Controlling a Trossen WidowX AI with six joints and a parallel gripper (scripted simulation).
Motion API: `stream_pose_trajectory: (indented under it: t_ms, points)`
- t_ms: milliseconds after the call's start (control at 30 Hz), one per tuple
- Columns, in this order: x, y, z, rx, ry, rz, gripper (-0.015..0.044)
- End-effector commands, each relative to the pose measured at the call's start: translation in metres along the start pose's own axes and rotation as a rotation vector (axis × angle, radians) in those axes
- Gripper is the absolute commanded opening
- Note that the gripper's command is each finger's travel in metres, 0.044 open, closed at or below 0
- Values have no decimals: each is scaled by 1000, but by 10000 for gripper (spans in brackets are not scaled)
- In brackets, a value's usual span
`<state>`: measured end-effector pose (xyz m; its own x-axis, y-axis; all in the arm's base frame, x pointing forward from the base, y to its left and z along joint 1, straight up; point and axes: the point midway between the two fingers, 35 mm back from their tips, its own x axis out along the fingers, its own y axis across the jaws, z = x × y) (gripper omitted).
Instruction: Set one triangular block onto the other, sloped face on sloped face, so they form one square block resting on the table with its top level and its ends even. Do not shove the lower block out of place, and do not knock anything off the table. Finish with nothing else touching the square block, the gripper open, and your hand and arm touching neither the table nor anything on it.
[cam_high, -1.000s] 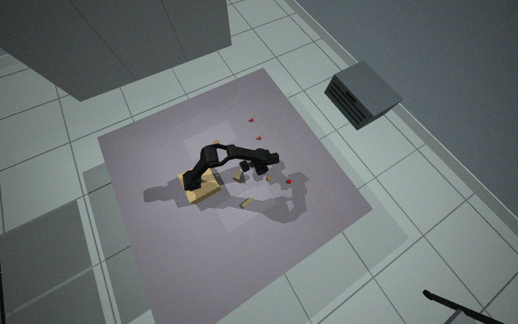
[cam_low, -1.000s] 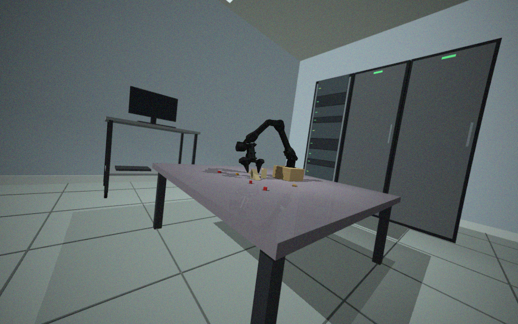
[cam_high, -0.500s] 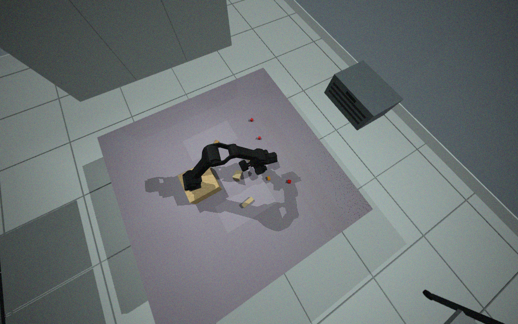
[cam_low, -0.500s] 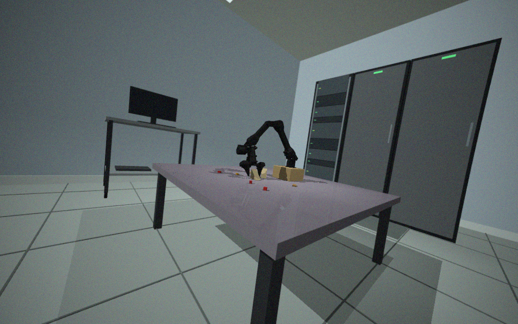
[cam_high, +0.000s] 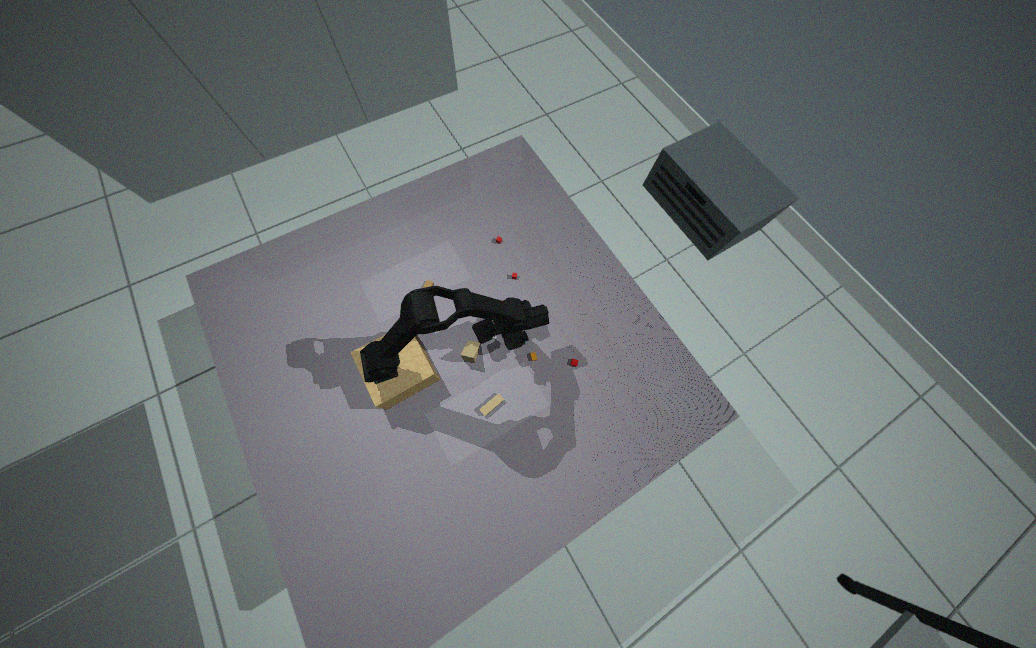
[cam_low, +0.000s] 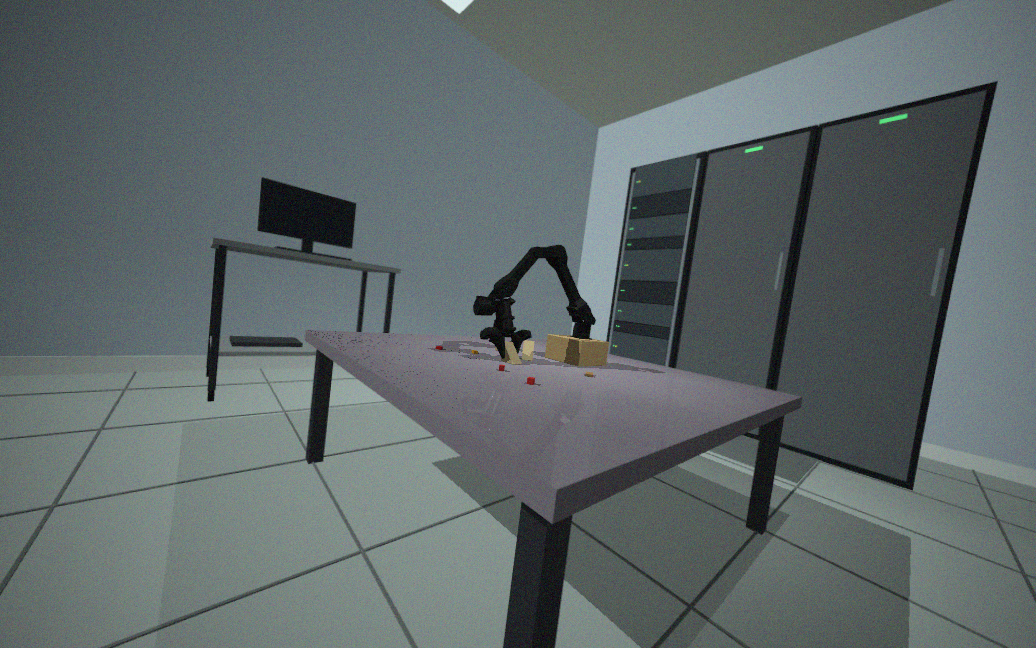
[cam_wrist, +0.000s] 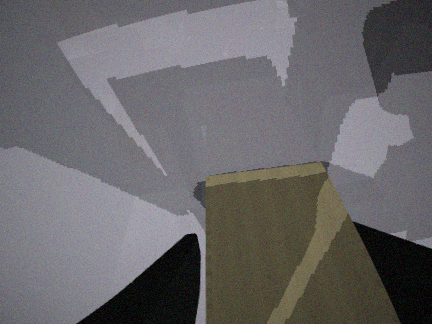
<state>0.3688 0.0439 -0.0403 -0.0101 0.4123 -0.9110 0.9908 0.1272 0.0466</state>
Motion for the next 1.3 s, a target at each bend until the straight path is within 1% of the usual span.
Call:
stream_pose_trajectory:
  t_ms: [0, 233, 400, 433, 1033, 1267]
  points:
    - [3, -2, 0, 7, 6, -7, 184]
    - [3, -2, 0, 7, 6, -7, 137]
    - [0, -1, -1, 4, 4, -4, 6]
    - [-2, -1, -1, 2, 2, -2, 0]
    - [-2, 0, -1, 1, 1, -1, 0]
    - [-5, -1, -12, 2, -166, -5, 0]
